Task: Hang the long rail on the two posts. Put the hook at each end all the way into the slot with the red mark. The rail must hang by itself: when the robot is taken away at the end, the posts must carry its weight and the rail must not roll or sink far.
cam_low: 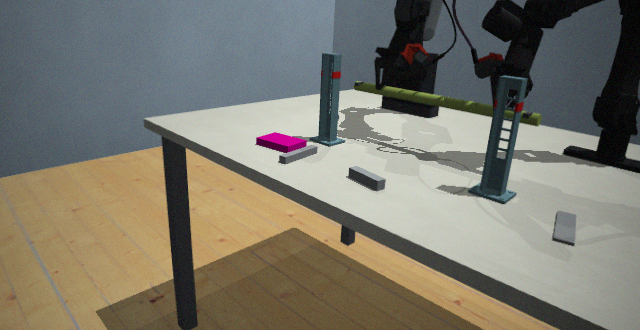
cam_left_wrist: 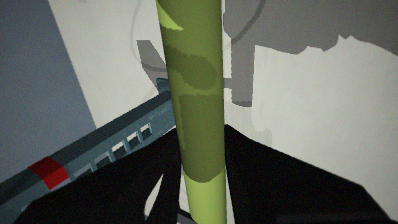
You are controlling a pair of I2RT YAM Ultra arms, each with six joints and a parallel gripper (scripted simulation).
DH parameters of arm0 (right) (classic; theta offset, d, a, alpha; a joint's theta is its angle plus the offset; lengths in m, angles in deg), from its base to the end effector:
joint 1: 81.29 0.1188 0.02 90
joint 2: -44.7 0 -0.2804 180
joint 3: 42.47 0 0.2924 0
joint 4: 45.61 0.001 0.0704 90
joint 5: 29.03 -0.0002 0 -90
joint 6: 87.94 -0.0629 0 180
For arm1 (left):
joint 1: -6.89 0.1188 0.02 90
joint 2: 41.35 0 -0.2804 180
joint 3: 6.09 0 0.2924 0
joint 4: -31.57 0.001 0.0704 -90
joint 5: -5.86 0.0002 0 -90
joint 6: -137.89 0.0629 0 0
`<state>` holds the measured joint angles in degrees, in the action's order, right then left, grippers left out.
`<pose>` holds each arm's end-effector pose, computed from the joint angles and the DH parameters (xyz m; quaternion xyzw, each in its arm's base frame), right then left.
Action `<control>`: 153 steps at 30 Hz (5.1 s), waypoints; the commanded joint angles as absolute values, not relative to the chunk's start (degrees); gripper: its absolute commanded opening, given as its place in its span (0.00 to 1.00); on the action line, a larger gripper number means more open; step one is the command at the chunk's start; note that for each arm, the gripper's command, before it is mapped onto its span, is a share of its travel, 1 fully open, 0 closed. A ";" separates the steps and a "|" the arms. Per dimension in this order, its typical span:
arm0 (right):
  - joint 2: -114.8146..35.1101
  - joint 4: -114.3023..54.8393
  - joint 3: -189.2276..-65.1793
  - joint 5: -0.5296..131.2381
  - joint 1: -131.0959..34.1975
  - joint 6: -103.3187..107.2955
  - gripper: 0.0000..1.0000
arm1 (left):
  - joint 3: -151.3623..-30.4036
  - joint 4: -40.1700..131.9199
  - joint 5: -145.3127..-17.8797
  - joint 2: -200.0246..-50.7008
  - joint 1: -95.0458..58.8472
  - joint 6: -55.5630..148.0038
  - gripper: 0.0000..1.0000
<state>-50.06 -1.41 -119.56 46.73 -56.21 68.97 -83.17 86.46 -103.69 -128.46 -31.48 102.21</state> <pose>0.3536 0.1495 0.1935 -0.6714 0.6904 -0.1984 0.1823 0.2870 -0.1991 0.2304 0.6705 0.6907 0.1938 0.1889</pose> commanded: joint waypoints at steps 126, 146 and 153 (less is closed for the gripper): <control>-67.62 7.55 -151.18 50.40 -63.29 75.06 0.19 | -110.62 91.06 -99.08 -145.75 -21.49 111.89 0.19; -67.46 5.93 -148.26 50.45 -63.16 74.95 0.71 | -107.64 89.47 -98.99 -145.49 -21.61 111.79 0.71; -64.41 4.09 -145.53 49.53 -61.92 73.89 0.71 | -105.58 88.13 -99.95 -142.64 -22.98 110.59 0.71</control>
